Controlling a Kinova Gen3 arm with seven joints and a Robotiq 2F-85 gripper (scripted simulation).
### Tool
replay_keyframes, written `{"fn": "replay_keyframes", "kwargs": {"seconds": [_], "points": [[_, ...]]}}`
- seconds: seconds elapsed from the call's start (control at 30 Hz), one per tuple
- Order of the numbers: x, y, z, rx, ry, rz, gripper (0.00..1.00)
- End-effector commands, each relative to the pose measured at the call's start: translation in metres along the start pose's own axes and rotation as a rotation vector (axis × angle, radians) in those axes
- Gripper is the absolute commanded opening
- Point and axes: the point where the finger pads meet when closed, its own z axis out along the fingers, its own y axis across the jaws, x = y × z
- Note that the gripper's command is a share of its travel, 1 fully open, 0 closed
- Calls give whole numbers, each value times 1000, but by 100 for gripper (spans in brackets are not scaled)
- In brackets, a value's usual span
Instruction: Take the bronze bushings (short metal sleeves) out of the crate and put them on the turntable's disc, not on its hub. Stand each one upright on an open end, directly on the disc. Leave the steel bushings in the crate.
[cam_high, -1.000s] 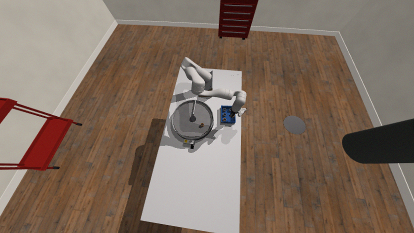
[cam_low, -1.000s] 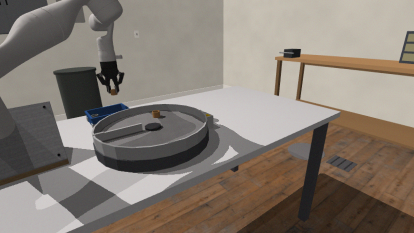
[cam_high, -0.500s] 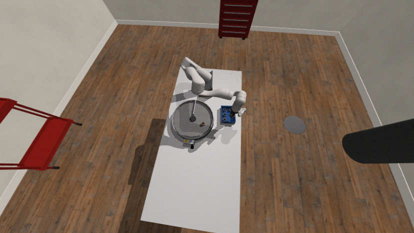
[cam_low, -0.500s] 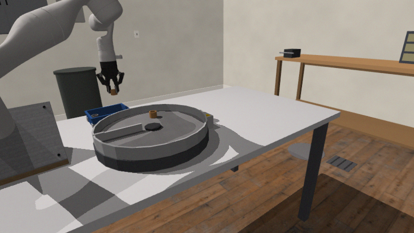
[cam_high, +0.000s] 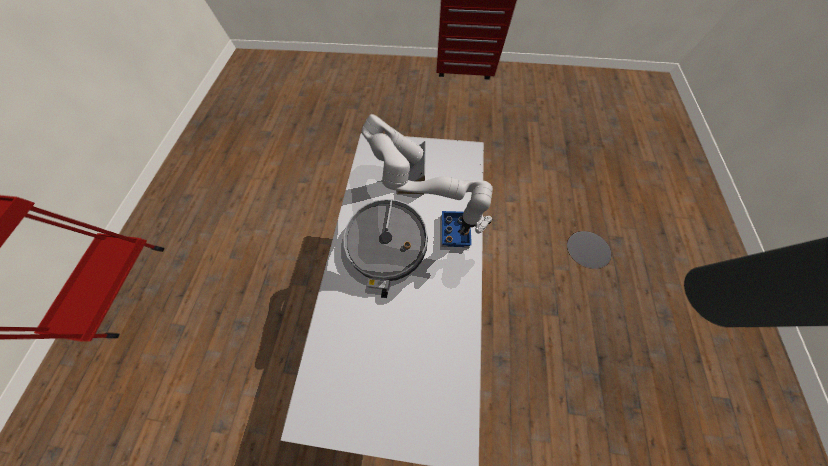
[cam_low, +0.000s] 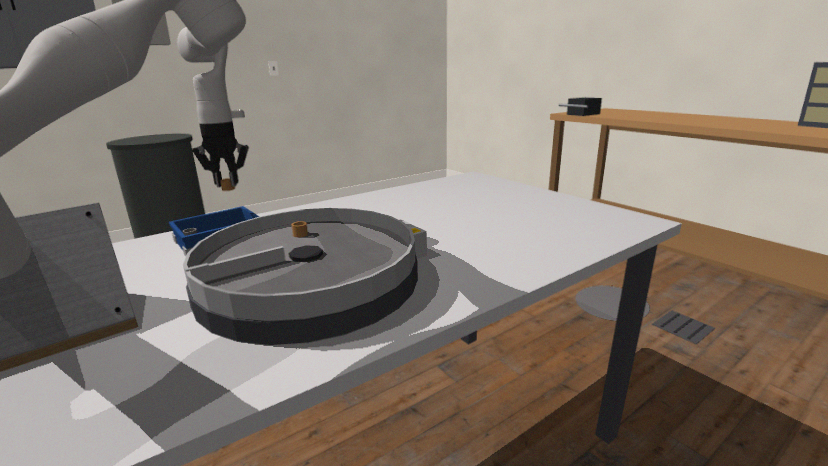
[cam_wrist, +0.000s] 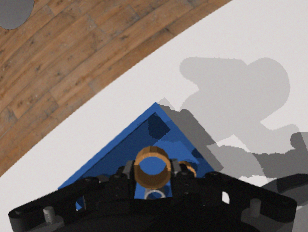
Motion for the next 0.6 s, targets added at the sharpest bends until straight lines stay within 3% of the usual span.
{"fn": "replay_keyframes", "kwargs": {"seconds": [0.0,0.57], "points": [[-1,1,-2,0,2,1,0],[-23,13,-1,0,2,1,0]]}}
